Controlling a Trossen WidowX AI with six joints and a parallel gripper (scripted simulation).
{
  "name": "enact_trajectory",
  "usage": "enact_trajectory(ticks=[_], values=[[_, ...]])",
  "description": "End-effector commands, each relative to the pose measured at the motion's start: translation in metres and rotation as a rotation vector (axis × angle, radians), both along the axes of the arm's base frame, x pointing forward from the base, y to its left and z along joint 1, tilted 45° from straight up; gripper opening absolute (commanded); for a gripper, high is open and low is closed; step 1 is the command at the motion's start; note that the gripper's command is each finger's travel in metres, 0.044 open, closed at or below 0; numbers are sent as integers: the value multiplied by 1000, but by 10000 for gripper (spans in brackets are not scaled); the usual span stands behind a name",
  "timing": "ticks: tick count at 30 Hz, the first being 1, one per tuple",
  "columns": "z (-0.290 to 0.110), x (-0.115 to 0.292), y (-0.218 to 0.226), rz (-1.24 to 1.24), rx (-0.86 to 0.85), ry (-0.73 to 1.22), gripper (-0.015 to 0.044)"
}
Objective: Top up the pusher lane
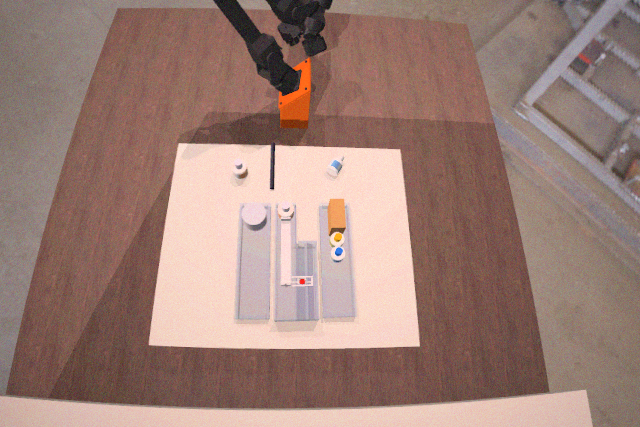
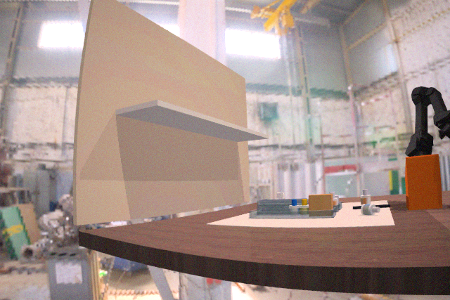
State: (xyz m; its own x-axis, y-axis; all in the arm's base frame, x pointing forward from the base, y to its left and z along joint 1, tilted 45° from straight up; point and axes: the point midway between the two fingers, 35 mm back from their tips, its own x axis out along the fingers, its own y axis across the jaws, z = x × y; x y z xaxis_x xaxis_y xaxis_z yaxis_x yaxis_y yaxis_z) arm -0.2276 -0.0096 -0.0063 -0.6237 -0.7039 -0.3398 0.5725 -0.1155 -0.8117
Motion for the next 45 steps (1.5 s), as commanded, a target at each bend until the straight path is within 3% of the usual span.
enact_trajectory(ticks=[1,6,11,17,23,33,39,45], values=[[-1,0,2,-12,-1,-11,426],[-17,2,68,-354,-44,-281,440],[-31,31,140,-777,-154,-565,440],[-39,101,207,-1309,-361,-859,440],[-36,193,237,-1847,-638,-1085,440],[-9,347,199,-2725,-1198,-1304,440],[19,415,136,-3229,-1549,-1352,440],[58,454,53,-3743,-1874,-1326,440]])
